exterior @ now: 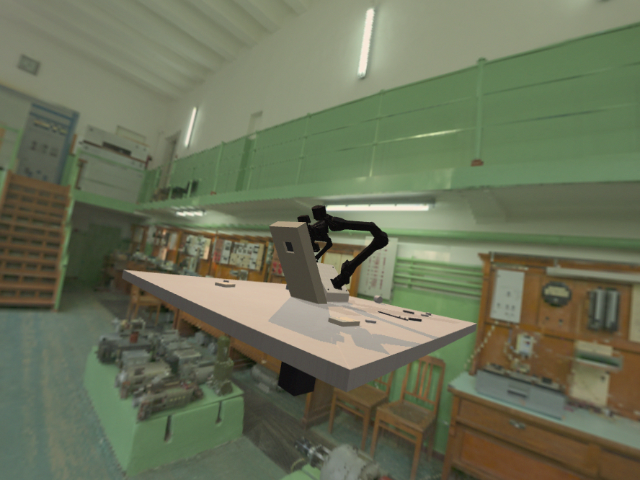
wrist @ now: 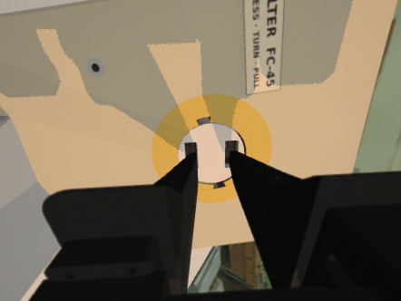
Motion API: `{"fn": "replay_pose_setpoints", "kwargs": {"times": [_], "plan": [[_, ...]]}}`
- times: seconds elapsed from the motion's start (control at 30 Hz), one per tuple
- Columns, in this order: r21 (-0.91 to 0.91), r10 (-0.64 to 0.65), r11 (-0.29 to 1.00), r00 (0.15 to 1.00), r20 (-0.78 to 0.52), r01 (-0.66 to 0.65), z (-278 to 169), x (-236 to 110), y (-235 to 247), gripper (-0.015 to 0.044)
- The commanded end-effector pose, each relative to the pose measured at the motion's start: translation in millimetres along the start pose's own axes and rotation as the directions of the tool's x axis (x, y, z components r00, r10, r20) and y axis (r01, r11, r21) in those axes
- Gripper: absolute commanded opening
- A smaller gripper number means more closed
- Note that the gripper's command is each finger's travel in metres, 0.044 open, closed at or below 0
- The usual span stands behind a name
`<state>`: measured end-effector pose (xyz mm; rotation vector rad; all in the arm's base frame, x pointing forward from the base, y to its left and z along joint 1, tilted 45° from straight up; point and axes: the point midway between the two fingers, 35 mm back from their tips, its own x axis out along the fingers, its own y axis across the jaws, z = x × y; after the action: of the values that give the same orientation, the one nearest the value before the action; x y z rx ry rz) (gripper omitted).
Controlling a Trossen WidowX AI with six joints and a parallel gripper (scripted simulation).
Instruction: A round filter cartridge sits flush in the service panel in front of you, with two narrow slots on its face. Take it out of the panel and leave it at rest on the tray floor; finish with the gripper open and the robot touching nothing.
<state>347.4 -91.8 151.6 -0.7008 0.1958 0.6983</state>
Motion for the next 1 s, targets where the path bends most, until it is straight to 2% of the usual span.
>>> {"fn": "replay_pose_setpoints", "kwargs": {"times": [0.0,0.97], "plan": [[0.003,0.0,1.0,1.0,-0.002,0.0,-0.3,2.4,-0.2,0.0104],[0.003,-0.001,1.0,1.0,-0.002,0.001,-0.3,13.5,0.2,0.0104]]}}
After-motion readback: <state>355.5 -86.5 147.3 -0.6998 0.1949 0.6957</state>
